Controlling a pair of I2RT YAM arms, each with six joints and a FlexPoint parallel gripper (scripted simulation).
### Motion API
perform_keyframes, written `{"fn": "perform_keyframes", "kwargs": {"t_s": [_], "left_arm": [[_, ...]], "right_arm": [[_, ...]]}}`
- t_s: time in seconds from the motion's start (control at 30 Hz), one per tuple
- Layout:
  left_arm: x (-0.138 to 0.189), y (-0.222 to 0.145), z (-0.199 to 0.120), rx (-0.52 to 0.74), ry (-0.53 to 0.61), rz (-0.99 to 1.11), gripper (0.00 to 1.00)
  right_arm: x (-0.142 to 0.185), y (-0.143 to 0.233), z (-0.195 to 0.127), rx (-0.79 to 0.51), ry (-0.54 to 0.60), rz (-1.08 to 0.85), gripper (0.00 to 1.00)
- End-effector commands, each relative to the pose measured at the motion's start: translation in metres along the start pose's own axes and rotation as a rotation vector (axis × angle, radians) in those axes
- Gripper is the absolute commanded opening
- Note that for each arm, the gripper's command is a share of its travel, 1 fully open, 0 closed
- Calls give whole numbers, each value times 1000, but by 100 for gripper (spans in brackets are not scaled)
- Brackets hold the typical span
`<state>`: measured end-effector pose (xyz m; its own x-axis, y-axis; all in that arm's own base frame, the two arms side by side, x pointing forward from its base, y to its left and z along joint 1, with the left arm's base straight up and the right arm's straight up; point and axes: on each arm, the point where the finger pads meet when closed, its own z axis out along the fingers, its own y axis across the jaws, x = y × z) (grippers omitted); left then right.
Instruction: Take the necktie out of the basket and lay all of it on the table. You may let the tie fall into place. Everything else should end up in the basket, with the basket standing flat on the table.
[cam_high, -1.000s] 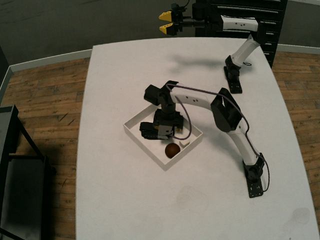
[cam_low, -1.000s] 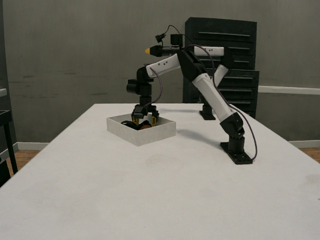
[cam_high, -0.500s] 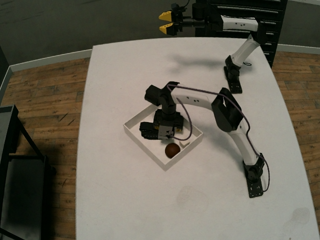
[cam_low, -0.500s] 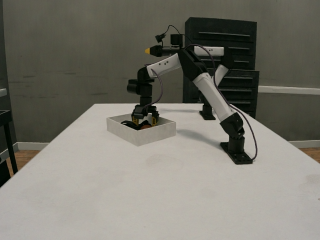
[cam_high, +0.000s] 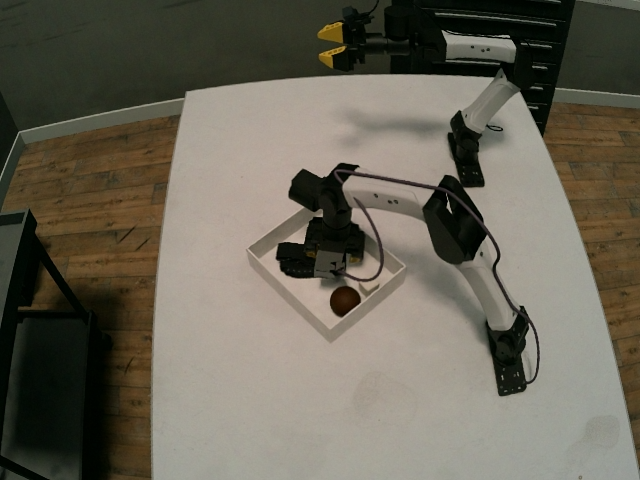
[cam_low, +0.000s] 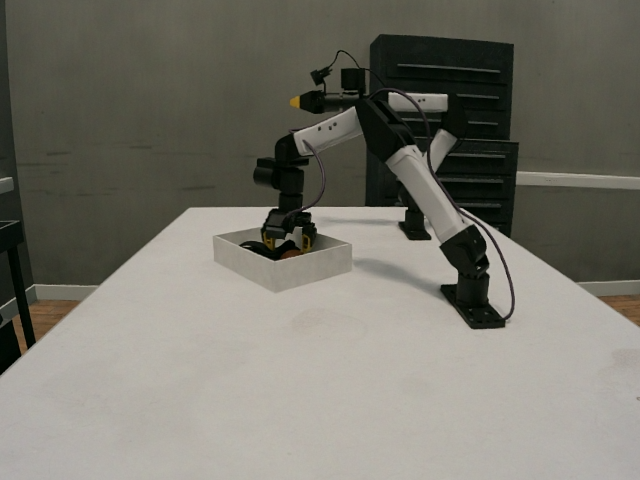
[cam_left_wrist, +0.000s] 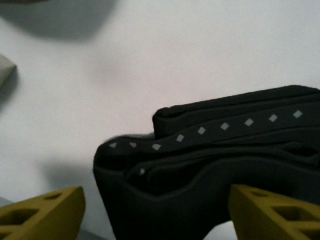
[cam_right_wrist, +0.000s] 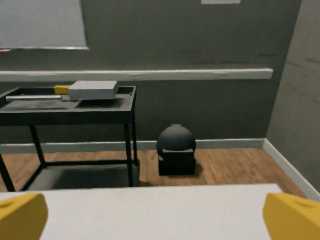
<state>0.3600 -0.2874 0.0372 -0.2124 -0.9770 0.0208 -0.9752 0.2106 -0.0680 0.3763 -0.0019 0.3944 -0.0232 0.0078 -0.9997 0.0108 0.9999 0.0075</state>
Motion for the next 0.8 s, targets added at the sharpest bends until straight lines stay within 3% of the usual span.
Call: {"fn": "perform_keyframes", "kwargs": {"t_s": [0.0, 0.77], "left_arm": [[-6, 10, 32, -68, -21, -7, 76], [-7, 13, 49, -71, -23, -7, 76]], "right_arm": [[-1, 0, 0, 0, -3, 0, 100], [-1, 0, 0, 0, -3, 0, 100]]}}
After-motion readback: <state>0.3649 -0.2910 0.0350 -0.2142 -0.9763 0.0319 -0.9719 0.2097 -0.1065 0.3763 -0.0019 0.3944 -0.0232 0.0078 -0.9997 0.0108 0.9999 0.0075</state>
